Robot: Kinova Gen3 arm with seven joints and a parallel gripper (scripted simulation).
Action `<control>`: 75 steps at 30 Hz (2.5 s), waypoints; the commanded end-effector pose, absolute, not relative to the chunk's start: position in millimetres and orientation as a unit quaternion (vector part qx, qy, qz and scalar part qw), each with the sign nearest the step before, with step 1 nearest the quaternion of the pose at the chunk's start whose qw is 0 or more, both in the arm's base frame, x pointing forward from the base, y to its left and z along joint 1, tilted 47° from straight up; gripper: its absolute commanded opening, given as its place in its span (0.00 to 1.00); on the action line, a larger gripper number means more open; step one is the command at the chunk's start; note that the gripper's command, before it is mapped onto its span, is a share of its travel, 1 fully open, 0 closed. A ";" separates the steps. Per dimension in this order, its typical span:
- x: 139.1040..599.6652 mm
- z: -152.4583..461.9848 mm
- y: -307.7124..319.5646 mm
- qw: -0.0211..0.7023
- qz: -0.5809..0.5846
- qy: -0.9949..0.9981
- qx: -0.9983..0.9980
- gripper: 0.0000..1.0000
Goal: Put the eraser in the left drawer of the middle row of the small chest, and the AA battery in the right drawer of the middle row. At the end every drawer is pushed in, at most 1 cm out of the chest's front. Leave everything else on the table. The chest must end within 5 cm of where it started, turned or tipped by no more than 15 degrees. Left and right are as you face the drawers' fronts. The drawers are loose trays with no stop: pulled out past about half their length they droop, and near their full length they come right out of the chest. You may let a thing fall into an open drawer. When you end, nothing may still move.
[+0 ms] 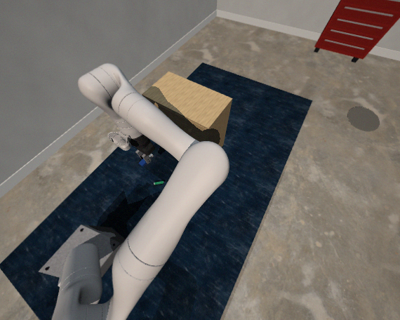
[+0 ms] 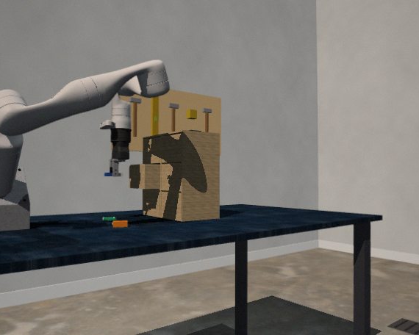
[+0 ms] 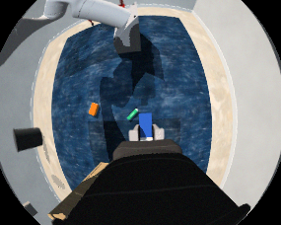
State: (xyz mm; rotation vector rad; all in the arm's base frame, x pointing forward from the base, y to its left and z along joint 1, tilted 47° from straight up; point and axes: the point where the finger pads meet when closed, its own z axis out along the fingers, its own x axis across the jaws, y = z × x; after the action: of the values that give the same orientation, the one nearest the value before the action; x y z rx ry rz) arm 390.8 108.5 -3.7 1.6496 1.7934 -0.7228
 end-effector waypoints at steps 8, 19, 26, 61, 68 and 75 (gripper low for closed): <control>390.9 24.9 142.8 0.299 -0.264 0.676 0.620 0.45; 388.2 48.4 167.8 0.299 -0.264 0.676 0.620 0.45; 387.6 53.7 173.4 0.299 -0.264 0.676 0.620 0.45; 385.8 53.3 172.7 0.375 -0.177 0.704 0.577 0.45; 384.5 52.3 171.6 0.429 -0.109 0.717 0.538 0.45; 383.5 51.5 171.0 0.466 -0.058 0.723 0.507 0.45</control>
State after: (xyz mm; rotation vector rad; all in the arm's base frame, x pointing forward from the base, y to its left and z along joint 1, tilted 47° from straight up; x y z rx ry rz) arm 389.4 169.8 51.8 1.3040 1.7596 -0.1710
